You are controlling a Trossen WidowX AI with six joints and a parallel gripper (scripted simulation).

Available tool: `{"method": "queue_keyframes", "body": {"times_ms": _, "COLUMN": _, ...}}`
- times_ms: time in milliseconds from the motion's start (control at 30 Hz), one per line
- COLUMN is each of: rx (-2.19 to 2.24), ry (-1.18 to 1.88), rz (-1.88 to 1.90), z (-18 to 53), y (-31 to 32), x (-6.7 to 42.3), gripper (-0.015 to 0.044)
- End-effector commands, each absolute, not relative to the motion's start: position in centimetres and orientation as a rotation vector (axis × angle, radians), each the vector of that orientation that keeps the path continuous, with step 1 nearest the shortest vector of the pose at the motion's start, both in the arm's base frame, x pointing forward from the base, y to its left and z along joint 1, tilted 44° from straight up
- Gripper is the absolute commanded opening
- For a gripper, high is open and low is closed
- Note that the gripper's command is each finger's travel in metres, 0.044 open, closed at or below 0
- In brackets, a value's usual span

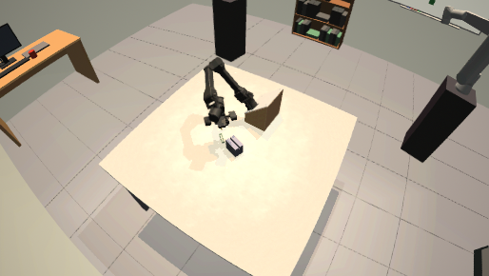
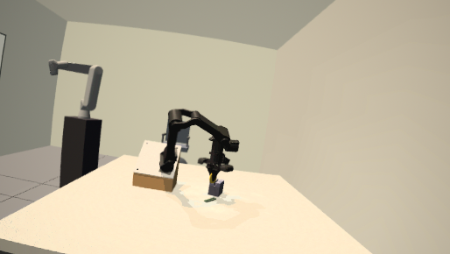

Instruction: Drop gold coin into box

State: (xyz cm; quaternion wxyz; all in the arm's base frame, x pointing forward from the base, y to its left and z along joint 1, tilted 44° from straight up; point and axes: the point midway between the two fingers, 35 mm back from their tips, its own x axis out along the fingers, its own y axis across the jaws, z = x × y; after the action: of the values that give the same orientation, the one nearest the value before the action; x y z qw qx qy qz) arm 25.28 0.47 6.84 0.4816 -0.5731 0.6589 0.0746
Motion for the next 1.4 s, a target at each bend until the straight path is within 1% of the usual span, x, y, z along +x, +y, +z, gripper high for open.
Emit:
{"method": "queue_keyframes", "body": {"times_ms": 0, "rx": -1.443, "ry": 1.612, "rz": 0.237, "z": 7.2, "y": 0.6, "x": 25.2, "gripper": 0.0000}}
{"method": "queue_keyframes", "body": {"times_ms": 367, "rx": -1.682, "ry": 1.627, "rz": 0.513, "z": 7.8, "y": 0.0, "x": 25.0, "gripper": 0.0000}}
{"method": "queue_keyframes", "body": {"times_ms": 633, "rx": -1.687, "ry": 1.626, "rz": 0.520, "z": 7.7, "y": 0.2, "x": 25.1, "gripper": 0.0000}}
{"method": "queue_keyframes", "body": {"times_ms": 1367, "rx": -1.678, "ry": 1.617, "rz": 0.525, "z": 4.5, "y": 4.1, "x": 26.5, "gripper": 0.0000}}
